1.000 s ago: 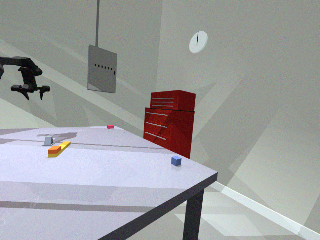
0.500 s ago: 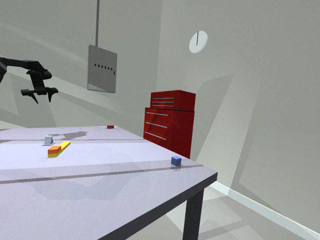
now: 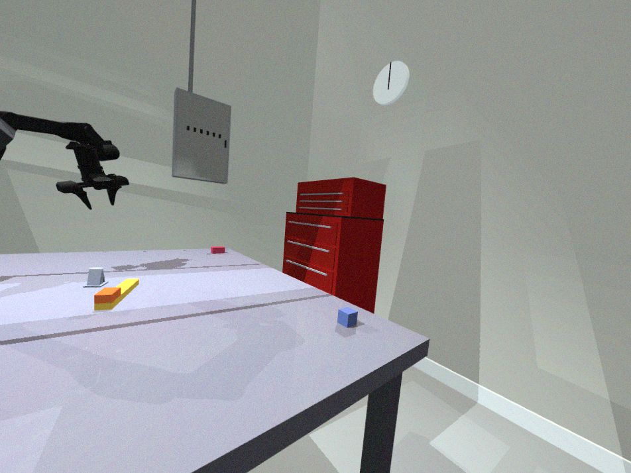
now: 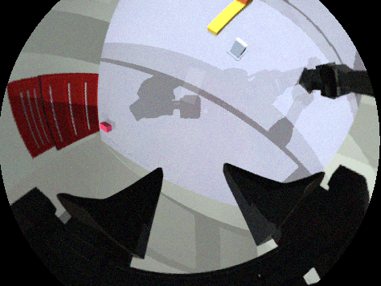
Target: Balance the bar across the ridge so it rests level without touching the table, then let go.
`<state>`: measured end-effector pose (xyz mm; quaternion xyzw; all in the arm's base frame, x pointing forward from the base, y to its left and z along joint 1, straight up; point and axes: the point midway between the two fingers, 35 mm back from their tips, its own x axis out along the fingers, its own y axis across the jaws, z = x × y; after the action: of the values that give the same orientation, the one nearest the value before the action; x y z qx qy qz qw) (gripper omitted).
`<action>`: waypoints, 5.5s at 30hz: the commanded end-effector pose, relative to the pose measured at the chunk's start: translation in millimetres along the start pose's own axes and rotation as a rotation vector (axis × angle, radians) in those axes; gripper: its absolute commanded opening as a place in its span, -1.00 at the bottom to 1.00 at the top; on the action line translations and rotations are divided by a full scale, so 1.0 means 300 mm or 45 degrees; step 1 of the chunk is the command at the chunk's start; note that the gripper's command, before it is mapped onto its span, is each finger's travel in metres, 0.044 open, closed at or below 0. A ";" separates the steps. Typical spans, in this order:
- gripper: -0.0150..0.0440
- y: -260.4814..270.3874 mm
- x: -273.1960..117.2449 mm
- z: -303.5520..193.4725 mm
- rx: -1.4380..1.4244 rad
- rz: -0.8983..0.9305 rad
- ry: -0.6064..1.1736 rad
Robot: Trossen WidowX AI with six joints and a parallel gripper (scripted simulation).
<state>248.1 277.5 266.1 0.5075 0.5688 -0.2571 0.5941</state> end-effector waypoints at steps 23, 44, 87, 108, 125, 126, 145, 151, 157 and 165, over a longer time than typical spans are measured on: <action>0.58 0.039 0.067 0.281 -0.688 -0.080 -0.092; 0.58 0.010 0.104 0.544 -1.205 -0.209 -0.123; 0.58 -0.153 0.137 0.958 -2.344 -0.429 0.081; 0.58 -0.283 0.141 1.122 -2.893 -0.458 0.278; 0.58 -0.346 0.214 1.183 -3.060 -0.449 0.347; 0.58 -0.352 0.237 1.188 -3.060 -0.449 0.347; 0.58 -0.403 0.387 1.213 -3.060 -0.449 0.348; 0.58 -0.413 0.417 1.218 -3.060 -0.449 0.348; 0.58 -0.416 0.425 1.220 -3.060 -0.449 0.348; 0.58 -0.416 0.425 1.220 -3.060 -0.449 0.348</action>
<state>317.7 -58.7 49.0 -0.4229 0.5633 0.4109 0.5788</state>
